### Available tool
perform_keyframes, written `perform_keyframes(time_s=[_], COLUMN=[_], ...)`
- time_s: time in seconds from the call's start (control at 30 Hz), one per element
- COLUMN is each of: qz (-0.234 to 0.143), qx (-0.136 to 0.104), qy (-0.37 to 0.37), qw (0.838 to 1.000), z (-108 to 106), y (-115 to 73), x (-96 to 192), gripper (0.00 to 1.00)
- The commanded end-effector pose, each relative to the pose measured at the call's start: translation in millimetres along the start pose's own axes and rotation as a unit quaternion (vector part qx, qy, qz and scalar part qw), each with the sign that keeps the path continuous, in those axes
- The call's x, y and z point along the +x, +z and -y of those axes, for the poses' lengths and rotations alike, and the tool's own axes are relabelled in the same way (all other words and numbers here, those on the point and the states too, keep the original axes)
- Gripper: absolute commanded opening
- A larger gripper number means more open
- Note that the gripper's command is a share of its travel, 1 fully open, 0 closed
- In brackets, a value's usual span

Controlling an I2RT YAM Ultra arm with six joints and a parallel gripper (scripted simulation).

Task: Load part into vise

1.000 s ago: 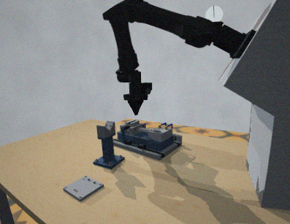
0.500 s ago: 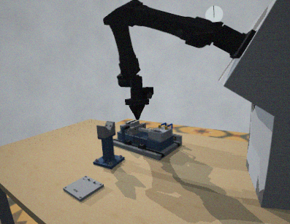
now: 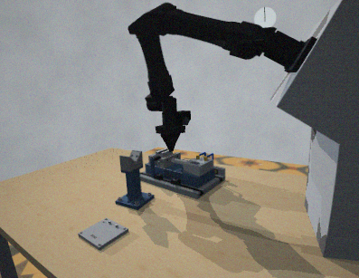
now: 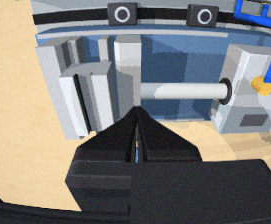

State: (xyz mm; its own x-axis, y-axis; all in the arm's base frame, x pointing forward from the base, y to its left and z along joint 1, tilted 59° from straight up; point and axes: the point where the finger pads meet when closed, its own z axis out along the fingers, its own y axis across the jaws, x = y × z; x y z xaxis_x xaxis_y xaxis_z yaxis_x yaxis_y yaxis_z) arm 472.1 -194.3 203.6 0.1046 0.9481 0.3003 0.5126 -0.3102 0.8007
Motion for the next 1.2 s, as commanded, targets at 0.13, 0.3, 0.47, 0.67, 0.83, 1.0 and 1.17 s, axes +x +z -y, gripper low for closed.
perform_keyframes(time_s=[0.13,0.3,0.47,0.67,0.83,1.0,1.17], qz=[0.010,0.010,0.010,0.010,0.010,0.010,0.010], qx=[-0.015,-0.015,-0.015,-0.015,-0.015,-0.015,-0.015], qy=[-0.002,-0.002,-0.003,-0.003,-0.003,-0.003,-0.003], qw=[1.000,1.000,1.000,1.000,1.000,1.000,1.000], z=[-16.2,-16.1,-16.1,-16.1,-16.1,-16.1,-16.1], y=[-2.9,-2.8,-2.8,-2.8,-2.8,-2.8,-2.8], x=[-3.8,-3.8,-3.8,-3.8,-3.8,-3.8,-3.8], gripper=[0.00,0.00,0.00,0.00,0.00,0.00,0.00])
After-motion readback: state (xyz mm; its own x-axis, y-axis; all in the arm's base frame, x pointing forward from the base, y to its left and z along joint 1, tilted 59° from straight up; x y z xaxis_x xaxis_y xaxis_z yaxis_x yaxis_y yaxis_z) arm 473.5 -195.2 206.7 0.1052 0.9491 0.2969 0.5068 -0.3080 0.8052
